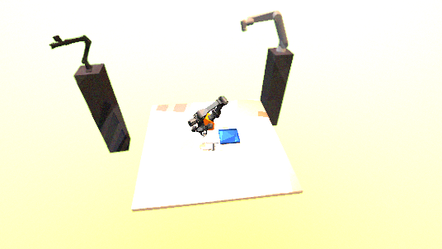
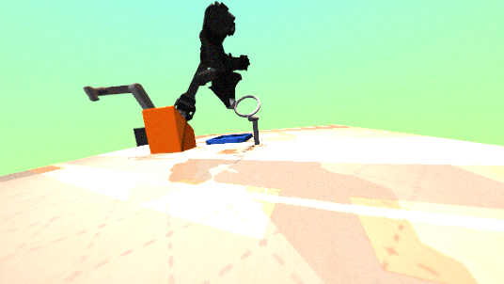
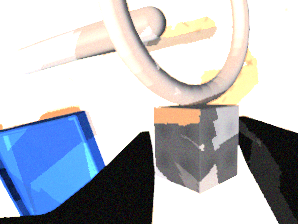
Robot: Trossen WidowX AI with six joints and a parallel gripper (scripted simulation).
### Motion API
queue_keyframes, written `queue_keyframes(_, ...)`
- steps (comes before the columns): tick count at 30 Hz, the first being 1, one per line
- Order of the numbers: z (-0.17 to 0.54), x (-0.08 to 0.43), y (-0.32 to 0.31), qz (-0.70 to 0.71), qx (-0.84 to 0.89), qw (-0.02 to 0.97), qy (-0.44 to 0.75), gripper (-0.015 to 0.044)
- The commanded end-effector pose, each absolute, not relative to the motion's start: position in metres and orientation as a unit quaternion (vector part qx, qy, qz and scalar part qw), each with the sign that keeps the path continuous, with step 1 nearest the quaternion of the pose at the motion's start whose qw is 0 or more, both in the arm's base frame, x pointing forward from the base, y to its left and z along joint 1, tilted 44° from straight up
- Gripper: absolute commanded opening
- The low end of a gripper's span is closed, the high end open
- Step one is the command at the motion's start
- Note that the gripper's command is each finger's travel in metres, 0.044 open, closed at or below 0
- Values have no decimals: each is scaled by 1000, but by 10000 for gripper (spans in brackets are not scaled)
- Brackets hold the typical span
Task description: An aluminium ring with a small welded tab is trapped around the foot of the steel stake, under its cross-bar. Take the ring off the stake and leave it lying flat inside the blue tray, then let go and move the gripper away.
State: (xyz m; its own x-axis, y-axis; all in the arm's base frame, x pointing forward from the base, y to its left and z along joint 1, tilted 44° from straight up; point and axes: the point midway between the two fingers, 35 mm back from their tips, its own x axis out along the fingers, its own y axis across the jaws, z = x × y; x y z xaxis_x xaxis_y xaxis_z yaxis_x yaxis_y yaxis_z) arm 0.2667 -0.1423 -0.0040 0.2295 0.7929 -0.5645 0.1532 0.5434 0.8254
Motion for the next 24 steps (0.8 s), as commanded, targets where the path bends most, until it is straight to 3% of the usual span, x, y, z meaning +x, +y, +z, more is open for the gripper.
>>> queue_keyframes(1, 1, 267, -149, 239, 409, 671, 571, 0)
queue_keyframes(24, 14, 283, -165, 238, 409, 671, 571, 0)
